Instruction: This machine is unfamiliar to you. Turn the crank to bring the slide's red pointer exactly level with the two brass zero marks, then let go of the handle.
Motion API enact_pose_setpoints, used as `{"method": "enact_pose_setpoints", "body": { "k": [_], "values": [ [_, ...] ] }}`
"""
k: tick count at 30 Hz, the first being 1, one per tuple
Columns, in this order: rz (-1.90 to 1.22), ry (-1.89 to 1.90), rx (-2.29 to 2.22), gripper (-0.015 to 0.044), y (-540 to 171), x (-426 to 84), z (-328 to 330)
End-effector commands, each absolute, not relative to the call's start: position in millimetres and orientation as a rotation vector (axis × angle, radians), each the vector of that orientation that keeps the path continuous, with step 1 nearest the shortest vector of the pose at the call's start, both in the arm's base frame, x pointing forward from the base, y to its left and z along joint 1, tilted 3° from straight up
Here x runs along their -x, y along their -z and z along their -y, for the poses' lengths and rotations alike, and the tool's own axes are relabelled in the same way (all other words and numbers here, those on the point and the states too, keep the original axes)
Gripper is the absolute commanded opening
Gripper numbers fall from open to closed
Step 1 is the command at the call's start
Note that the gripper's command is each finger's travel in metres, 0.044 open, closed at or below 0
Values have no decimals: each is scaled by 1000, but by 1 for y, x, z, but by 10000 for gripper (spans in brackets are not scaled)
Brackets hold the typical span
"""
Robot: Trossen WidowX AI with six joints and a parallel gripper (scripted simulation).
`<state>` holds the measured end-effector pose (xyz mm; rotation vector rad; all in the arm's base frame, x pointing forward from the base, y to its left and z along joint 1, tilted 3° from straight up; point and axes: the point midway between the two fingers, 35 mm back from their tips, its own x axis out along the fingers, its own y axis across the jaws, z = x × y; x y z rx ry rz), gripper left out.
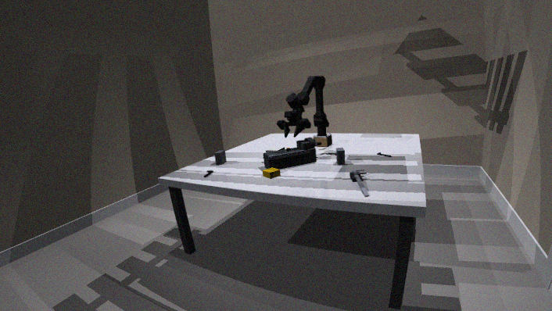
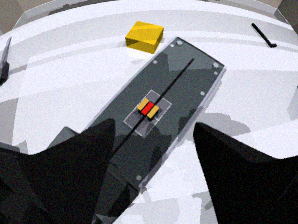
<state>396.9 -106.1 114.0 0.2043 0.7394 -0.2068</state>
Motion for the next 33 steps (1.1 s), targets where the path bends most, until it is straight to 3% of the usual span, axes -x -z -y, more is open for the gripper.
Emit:
{"method": "enact_pose_setpoints", "body": {
  "k": [1,7,28,33],
  "values": [
    [-739,206,-204,151,-114,-397,106],
    [-739,206,-204,0,-114,-397,106],
    [-739,206,-205,0,-114,-397,106],
    [-739,206,-205,131,-114,-397,106]
  ]
}}
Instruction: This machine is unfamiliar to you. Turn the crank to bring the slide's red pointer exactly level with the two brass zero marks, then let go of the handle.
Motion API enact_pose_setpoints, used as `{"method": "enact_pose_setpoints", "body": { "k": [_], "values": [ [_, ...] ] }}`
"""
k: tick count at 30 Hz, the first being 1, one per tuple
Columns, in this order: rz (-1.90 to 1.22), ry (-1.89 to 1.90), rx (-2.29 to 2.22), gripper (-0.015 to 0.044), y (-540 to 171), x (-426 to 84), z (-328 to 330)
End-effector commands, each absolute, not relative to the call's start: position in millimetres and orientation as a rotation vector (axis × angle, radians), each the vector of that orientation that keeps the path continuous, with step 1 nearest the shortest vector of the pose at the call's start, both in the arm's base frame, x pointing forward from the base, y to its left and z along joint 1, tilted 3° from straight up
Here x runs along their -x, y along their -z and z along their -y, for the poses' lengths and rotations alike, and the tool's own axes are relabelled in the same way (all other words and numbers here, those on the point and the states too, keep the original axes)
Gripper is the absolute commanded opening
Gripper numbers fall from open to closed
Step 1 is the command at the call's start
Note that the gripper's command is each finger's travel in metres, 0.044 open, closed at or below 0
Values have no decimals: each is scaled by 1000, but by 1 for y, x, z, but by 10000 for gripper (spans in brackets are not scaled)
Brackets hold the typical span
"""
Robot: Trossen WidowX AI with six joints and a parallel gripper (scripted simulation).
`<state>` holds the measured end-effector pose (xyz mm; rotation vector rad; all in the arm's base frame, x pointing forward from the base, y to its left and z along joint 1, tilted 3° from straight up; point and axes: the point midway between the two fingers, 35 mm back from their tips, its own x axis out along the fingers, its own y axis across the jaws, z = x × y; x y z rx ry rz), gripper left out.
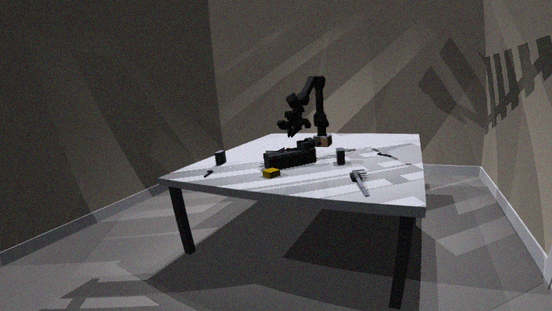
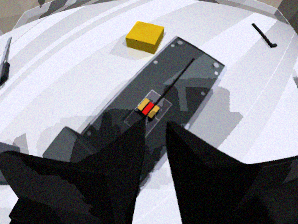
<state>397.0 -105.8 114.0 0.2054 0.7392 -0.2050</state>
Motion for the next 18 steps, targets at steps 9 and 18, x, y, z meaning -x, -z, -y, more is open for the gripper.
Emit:
{"method": "enact_pose_setpoints", "body": {
  "k": [9,18],
  "values": [
    [-739,206,-205,367,-114,-397,106],
    [-739,206,-205,309,-114,-397,106]
  ]
}}
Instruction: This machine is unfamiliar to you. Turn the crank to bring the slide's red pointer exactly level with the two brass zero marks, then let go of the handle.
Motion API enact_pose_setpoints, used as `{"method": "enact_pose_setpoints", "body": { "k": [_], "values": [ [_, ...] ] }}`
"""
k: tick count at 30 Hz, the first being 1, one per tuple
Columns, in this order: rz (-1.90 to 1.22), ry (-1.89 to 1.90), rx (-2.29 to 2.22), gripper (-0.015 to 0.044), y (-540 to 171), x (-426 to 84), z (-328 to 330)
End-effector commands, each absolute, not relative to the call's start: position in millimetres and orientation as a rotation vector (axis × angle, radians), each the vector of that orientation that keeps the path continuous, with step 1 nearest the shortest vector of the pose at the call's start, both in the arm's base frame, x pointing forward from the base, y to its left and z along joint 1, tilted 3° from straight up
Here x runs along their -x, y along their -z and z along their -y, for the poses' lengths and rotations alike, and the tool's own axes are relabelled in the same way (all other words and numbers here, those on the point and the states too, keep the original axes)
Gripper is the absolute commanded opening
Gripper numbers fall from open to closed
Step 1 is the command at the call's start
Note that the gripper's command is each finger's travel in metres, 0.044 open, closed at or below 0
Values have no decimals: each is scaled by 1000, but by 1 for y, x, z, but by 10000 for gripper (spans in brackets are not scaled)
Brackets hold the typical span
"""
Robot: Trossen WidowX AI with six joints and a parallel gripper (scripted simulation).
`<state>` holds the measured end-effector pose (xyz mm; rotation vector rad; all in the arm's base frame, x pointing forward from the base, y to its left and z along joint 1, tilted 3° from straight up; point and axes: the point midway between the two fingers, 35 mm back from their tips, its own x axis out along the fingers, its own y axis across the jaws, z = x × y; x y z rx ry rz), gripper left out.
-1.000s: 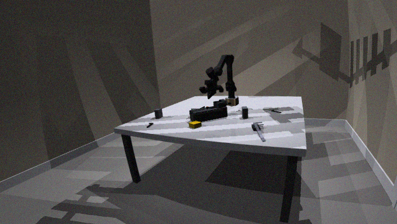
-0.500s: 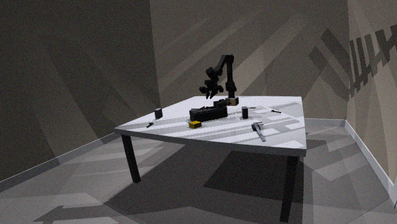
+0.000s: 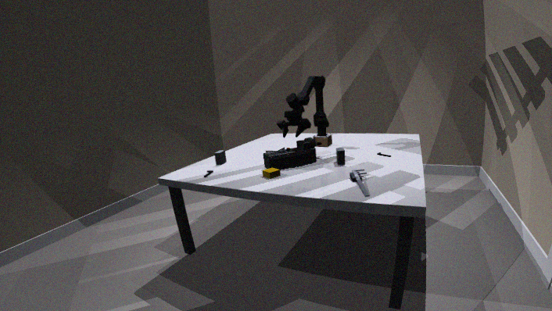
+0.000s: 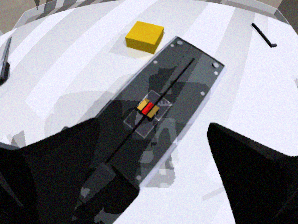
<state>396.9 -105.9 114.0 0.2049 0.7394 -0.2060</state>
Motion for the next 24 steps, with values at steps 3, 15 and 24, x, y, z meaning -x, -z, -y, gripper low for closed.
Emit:
{"method": "enact_pose_setpoints", "body": {
  "k": [3,15,24],
  "values": [
    [-739,206,-205,230,-114,-397,106],
    [-739,206,-205,0,-114,-397,106],
    [-739,206,-205,0,-114,-397,106]
  ]
}}
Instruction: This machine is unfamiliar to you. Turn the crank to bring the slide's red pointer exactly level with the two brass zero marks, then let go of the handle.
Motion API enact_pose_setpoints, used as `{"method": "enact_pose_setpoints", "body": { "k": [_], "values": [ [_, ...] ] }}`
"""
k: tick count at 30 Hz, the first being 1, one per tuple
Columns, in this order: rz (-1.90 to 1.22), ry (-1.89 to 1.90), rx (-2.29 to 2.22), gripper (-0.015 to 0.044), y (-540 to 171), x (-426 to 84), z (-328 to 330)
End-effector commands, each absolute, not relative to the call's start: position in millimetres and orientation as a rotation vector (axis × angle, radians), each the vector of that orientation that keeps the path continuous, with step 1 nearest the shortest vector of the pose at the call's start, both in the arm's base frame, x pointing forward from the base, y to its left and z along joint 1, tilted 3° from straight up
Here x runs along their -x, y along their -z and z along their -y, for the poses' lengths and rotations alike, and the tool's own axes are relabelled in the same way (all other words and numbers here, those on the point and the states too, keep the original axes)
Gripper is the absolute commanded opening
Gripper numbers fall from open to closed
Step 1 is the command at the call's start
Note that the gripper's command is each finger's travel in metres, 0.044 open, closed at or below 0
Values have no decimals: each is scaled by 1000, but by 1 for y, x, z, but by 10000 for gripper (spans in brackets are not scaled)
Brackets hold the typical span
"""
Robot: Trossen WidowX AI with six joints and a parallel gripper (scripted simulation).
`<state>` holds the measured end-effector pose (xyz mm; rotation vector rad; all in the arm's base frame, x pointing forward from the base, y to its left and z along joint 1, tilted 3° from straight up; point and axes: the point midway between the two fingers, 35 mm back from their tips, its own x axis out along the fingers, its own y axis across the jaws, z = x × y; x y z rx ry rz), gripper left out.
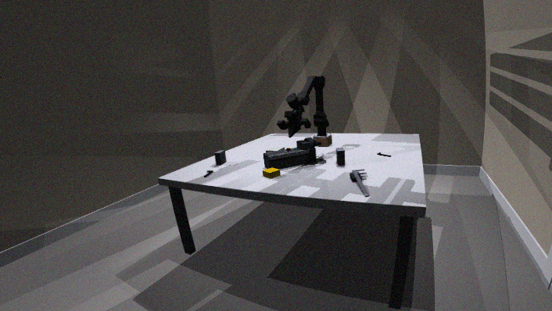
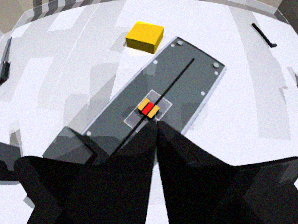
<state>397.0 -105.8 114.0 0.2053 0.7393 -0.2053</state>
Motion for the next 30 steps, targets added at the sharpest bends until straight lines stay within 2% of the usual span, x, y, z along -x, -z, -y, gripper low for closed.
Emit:
{"method": "enact_pose_setpoints", "body": {
  "k": [1,9,26,27,30],
  "values": [
    [-739,205,-205,0,-114,-397,106],
    [-739,205,-205,0,-114,-397,106],
    [-739,205,-205,440,-114,-397,106],
    [-739,205,-205,440,-114,-397,106],
    [-739,205,-205,361,-114,-397,106]
  ]
}}
